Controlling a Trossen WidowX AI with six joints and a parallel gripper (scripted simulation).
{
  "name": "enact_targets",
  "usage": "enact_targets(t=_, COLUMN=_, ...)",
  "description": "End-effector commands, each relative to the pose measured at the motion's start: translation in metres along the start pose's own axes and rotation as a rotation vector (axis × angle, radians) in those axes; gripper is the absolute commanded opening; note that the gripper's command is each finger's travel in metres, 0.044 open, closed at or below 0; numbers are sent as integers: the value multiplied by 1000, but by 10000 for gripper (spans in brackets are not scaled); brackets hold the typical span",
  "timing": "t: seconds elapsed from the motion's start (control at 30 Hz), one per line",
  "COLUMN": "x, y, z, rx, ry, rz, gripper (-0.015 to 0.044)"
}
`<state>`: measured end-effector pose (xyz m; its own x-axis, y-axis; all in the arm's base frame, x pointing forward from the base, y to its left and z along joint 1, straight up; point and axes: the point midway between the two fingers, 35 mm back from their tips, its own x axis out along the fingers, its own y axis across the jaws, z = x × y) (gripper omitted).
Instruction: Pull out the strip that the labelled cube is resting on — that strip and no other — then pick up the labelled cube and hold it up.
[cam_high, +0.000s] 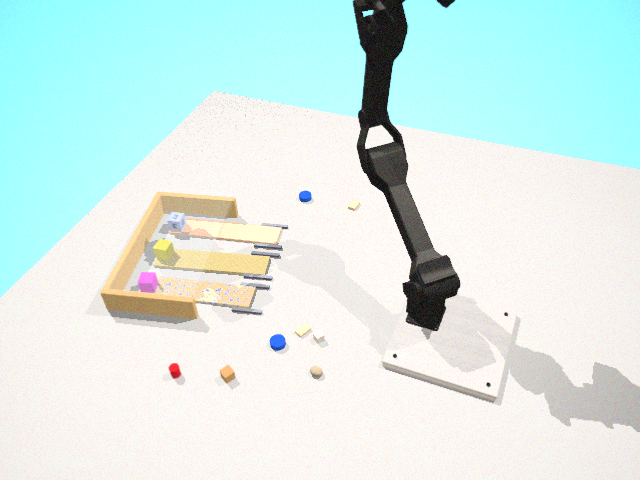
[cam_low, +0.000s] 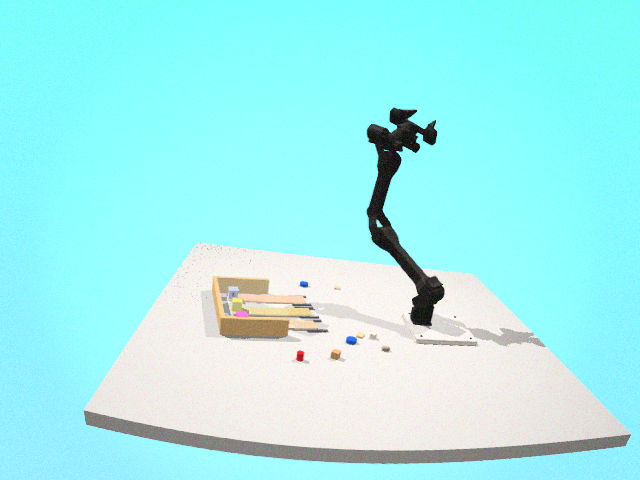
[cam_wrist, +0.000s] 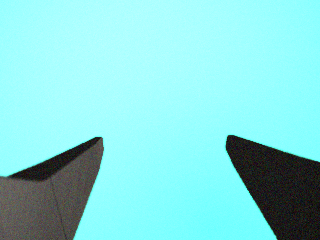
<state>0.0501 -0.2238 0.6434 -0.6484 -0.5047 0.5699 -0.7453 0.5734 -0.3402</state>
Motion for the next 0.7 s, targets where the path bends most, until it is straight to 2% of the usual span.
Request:
enact_targets(t=0.0, x=22, y=59, z=-24, rx=102, ry=121, rz=142, gripper=400)
enact_targets(t=0.17, x=28, y=135, z=-57, rx=206, ry=326, rz=311, gripper=400)
enact_targets(t=0.33, x=16, y=181, z=-92, rx=175, ry=533, rz=413, gripper=400)
enact_targets(t=0.5, x=-19, y=237, z=-129, rx=243, ry=775, rz=519, gripper=400)
enact_targets(t=0.67, x=-76, y=279, z=-163, rx=289, ry=1054, rz=584, gripper=400)
